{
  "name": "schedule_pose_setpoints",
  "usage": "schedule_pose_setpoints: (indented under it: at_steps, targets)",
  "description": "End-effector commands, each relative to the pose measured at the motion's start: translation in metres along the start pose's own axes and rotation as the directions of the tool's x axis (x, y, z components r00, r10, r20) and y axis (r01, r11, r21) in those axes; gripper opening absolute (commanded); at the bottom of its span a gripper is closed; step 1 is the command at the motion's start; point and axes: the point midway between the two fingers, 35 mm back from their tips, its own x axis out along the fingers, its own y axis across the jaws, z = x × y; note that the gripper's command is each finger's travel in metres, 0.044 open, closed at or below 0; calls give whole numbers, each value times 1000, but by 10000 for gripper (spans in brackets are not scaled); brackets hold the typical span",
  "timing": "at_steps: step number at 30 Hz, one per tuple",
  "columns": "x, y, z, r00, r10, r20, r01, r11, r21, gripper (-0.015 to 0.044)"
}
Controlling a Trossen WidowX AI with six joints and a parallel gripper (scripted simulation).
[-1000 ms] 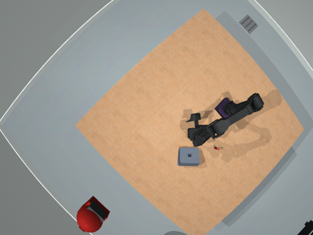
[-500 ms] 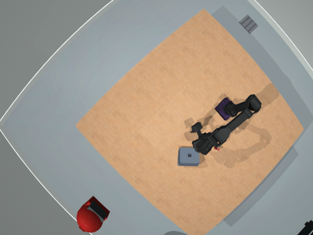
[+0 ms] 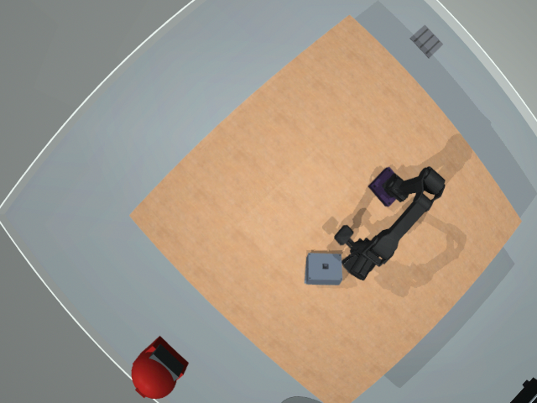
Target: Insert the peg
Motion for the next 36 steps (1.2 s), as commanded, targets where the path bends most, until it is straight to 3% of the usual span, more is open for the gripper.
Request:
schedule_pose_setpoints:
  at_steps: [1,23,36]
  targets:
    - [1,21,-3,998,34,-43,-38,995,-93,440]
    - [-9,106,-45,964,107,-245,-217,850,-481,440]
    - [-9,118,-55,955,107,-278,-246,811,-531,440]
